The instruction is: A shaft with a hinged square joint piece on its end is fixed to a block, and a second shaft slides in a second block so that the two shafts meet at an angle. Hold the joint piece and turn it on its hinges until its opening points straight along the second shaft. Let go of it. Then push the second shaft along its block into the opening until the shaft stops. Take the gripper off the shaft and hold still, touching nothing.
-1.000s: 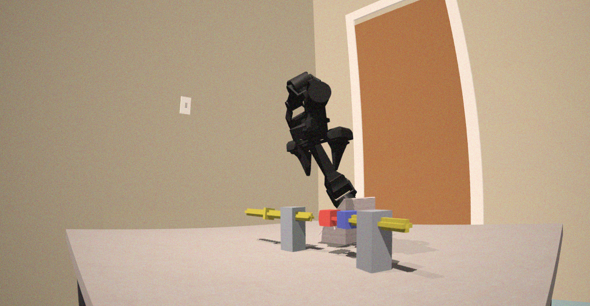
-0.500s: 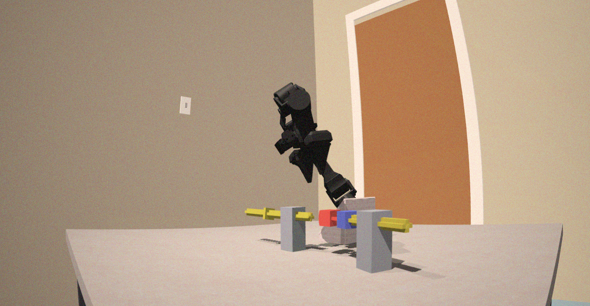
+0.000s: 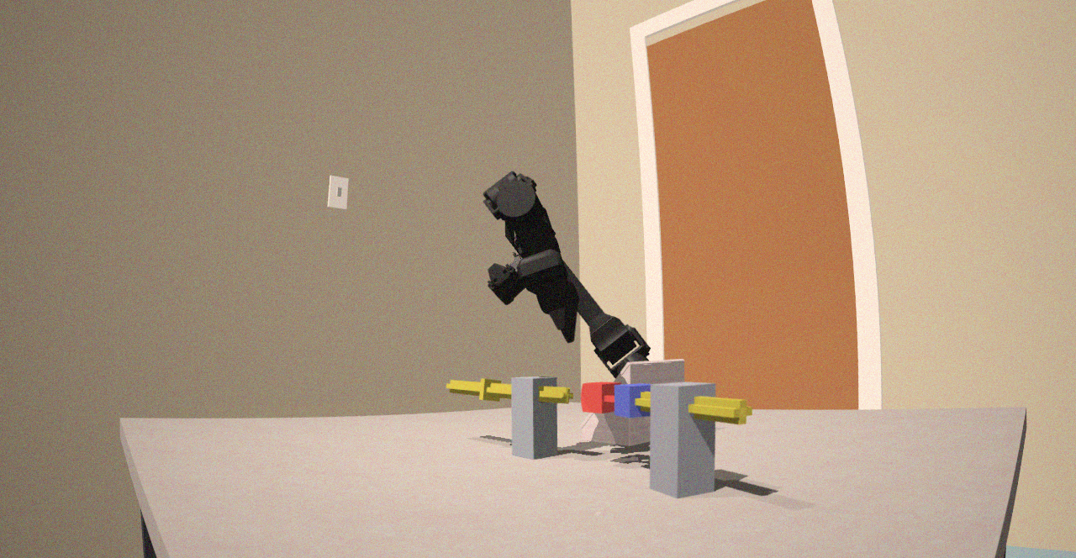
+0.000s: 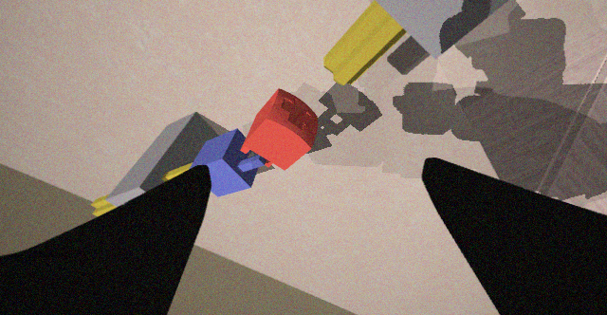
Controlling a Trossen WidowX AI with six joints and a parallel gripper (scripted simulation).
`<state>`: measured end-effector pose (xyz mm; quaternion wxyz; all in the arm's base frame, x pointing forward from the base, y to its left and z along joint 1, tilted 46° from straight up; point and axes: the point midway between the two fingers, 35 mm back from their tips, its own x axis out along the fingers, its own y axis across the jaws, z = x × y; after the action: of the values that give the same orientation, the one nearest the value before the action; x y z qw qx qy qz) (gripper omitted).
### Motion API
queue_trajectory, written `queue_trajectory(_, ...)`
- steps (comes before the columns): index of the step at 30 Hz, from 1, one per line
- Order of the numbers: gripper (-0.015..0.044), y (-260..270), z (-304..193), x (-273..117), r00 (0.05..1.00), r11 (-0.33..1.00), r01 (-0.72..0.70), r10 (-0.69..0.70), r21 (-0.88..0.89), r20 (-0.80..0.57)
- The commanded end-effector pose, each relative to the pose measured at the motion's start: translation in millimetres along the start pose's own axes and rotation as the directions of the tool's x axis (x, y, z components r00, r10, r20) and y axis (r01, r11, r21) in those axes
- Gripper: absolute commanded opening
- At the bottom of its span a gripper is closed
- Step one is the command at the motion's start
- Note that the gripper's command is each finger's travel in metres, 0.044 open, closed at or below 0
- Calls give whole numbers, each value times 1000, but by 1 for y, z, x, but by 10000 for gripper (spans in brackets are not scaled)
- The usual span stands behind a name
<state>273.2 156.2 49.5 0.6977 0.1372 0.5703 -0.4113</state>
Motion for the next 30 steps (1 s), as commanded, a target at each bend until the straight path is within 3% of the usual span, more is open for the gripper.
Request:
queue_trajectory(1, 440, -5, 4, 2, 1000, 993, -17, 20, 116, -24)
queue_trajectory(17, 440, -22, 23, 8, 987, 801, -42, 124, 597, -98)
queue_trajectory(27, 440, -23, 25, 8, 987, 792, -42, 128, 610, -98)
queue_trajectory(30, 440, -31, 48, -1, 990, 831, -57, 119, 553, -77)
